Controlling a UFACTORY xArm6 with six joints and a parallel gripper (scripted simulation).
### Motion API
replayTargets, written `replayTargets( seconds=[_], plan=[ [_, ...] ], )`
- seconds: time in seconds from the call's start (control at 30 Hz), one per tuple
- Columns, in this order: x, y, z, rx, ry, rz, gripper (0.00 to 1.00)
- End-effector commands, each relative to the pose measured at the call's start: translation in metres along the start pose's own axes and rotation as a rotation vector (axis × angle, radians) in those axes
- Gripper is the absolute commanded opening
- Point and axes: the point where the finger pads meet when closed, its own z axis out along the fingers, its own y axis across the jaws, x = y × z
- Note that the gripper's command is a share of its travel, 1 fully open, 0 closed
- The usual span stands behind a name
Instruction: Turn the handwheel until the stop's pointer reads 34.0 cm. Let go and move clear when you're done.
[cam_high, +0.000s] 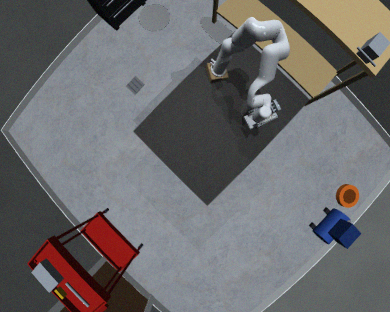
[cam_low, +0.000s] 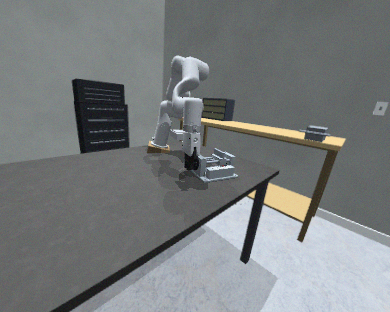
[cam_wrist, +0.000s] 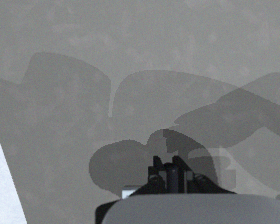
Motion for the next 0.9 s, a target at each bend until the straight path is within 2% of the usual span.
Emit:
replayTargets(
  seconds=[0.0, 0.47, 0.87],
  plan=[
    [0.0, 0.003, 0.009, -0.001, -0.001, 0.0, 0.06],
    [0.0, 0.018, 0.023, -0.001, -0.001, 0.0, 0.06],
    [0.0, 0.033, 0.025, -0.001, -0.001, 0.0, 0.06]
  ],
)
